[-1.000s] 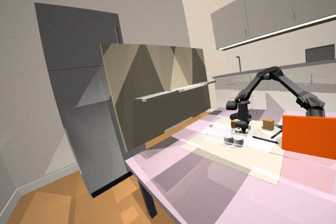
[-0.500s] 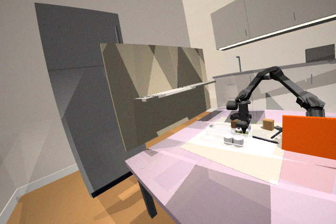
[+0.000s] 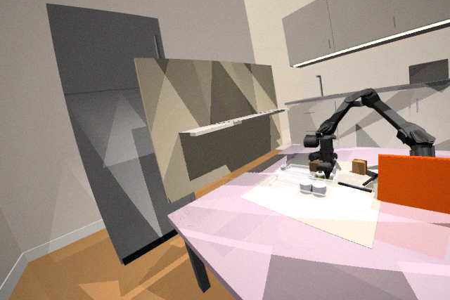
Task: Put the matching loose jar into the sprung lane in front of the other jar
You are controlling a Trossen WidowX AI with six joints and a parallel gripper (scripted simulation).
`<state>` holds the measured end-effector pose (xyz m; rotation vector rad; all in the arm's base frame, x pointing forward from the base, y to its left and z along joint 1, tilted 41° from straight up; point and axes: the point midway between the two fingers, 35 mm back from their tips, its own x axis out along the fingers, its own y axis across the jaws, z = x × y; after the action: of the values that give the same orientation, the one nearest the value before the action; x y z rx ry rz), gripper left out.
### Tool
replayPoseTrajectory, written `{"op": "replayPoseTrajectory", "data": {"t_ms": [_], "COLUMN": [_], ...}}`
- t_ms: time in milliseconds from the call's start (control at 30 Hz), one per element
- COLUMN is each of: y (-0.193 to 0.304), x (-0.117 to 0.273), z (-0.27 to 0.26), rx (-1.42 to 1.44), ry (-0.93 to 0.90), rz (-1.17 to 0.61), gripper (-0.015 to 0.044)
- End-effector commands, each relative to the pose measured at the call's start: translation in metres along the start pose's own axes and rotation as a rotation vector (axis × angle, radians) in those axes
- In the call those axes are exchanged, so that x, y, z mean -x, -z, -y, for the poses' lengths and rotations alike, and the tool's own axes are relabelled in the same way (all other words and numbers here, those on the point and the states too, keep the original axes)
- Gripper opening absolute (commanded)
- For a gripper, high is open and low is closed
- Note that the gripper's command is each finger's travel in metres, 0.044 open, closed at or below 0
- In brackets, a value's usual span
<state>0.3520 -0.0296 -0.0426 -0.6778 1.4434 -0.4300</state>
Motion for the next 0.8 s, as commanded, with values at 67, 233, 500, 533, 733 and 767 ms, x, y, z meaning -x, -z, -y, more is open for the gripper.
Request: {"op": "replayPoseTrajectory", "data": {"t_ms": [67,233,500,533,733,767], "y": [-0.0006,0.0002,0.0016,0.0017,0.0028,0.0035], "x": [-0.0003,-0.0003,-0.0003,-0.0003,-0.0003,-0.0003], "z": [0.0009,0.0009,0.0009,0.0009,0.0007,0.0005], "rx": [-0.007,-0.007,-0.007,-0.007,-0.007,-0.007], "ry": [0.003,0.003,0.003,0.003,0.003,0.002], "rz": [0.007,0.007,0.007,0.007,0.007,0.007], "gripper": [0.0000,0.0000,0.0000,0.0000,0.0000,0.0000]}}
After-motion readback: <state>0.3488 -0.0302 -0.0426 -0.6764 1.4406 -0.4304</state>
